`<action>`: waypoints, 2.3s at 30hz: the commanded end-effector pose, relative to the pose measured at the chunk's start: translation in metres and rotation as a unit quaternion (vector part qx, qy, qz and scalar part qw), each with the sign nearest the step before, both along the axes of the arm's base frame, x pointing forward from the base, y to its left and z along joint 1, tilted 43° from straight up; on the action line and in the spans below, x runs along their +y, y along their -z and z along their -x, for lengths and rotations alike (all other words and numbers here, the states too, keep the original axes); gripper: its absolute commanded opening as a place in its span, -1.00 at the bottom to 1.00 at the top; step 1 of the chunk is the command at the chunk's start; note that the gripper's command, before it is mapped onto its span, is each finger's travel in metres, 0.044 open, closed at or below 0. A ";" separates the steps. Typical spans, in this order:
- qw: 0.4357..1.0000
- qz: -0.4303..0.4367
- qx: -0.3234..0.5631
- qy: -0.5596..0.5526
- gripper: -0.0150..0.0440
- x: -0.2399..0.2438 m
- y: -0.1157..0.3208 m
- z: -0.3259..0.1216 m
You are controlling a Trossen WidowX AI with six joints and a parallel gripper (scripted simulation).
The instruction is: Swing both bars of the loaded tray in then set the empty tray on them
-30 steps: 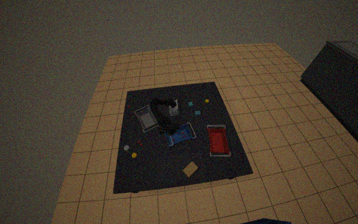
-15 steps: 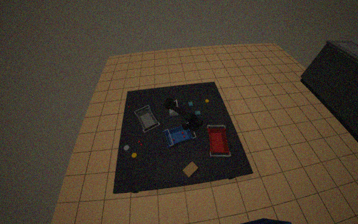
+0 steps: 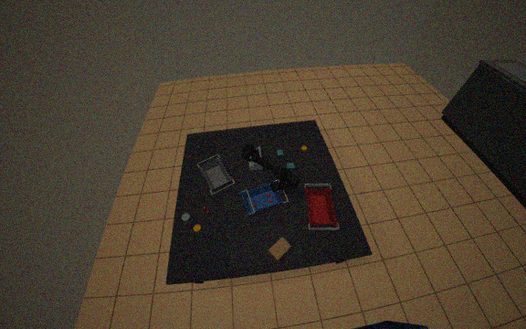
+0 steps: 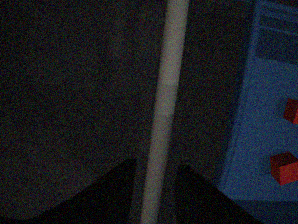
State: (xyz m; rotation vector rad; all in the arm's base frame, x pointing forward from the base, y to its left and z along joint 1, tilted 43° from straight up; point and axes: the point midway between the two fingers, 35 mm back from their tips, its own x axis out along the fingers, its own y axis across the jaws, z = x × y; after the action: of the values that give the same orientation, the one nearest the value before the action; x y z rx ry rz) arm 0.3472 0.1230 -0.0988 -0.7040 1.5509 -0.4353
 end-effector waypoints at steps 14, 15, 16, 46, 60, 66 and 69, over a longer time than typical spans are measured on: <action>1.000 0.007 0.008 0.001 -0.19 -0.026 0.013 0.003; 1.000 0.007 0.008 0.001 -0.19 -0.024 0.007 0.002; 1.000 0.007 0.008 0.001 -0.19 -0.023 0.003 0.002; 1.000 0.008 0.009 0.001 -0.19 -0.052 -0.050 -0.012; 1.000 0.010 0.011 -0.003 -0.19 -0.046 -0.054 -0.011; 1.000 0.010 0.011 -0.003 -0.19 -0.046 -0.054 -0.011; 1.000 0.010 0.011 -0.003 -0.19 -0.046 -0.054 -0.011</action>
State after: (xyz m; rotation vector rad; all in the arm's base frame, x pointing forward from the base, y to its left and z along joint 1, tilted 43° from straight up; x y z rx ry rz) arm 0.3581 0.0777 -0.0439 -0.7267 1.5668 -0.4419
